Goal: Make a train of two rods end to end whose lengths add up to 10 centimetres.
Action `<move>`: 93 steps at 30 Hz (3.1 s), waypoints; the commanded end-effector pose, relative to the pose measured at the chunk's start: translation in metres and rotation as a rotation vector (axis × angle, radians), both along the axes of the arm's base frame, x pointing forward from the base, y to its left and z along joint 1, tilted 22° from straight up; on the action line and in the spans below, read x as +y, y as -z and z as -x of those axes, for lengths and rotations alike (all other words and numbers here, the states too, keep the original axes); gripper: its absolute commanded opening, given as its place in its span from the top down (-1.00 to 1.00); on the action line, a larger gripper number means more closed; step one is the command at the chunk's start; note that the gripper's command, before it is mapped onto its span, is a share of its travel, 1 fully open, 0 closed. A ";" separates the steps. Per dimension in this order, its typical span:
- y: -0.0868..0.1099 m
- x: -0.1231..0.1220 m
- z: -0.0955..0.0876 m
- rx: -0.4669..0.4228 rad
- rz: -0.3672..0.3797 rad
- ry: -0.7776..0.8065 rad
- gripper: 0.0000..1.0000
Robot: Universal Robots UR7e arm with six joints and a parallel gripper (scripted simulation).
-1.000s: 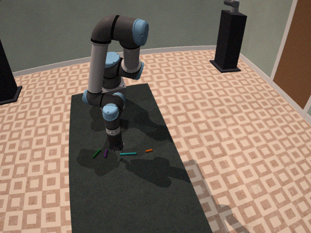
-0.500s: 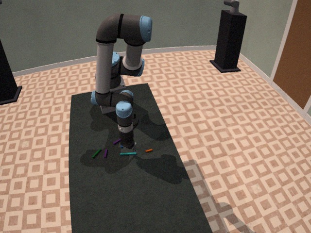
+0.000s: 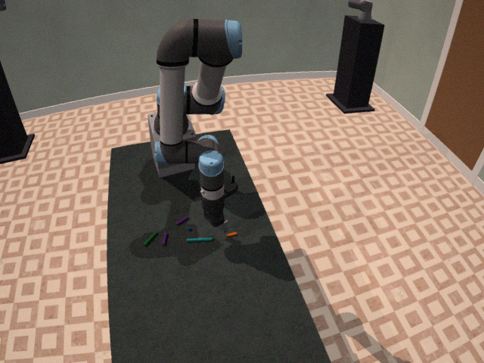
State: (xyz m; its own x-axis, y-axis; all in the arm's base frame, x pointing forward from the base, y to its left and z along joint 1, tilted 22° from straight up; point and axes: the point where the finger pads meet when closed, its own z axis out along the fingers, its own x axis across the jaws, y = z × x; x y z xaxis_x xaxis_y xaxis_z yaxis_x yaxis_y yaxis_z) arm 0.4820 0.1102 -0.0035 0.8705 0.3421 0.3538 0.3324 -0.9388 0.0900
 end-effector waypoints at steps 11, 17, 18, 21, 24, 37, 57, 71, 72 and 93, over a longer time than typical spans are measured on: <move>-0.005 0.037 0.004 0.002 -0.090 0.225 -1.00; -0.005 0.041 0.005 0.002 -0.101 0.250 -1.00; -0.005 0.041 0.005 0.002 -0.102 0.254 -1.00; -0.006 0.042 0.005 0.002 -0.105 0.262 -1.00; -0.006 0.043 0.006 0.002 -0.106 0.264 -1.00; -0.006 0.043 0.006 0.002 -0.106 0.264 -0.07; -0.006 0.043 0.006 0.002 -0.106 0.264 -0.07; -0.004 0.043 0.005 0.002 -0.106 0.264 -0.07; -0.004 0.043 0.005 0.002 -0.106 0.265 -0.07; 0.017 0.045 -0.004 0.003 -0.106 0.265 -0.07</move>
State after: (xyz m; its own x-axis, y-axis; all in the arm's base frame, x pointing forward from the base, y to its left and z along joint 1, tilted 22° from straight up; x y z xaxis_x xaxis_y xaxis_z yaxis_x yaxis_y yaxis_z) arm 0.4837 0.1545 -0.0159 0.9261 0.0637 0.3719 0.0742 -0.9971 -0.0140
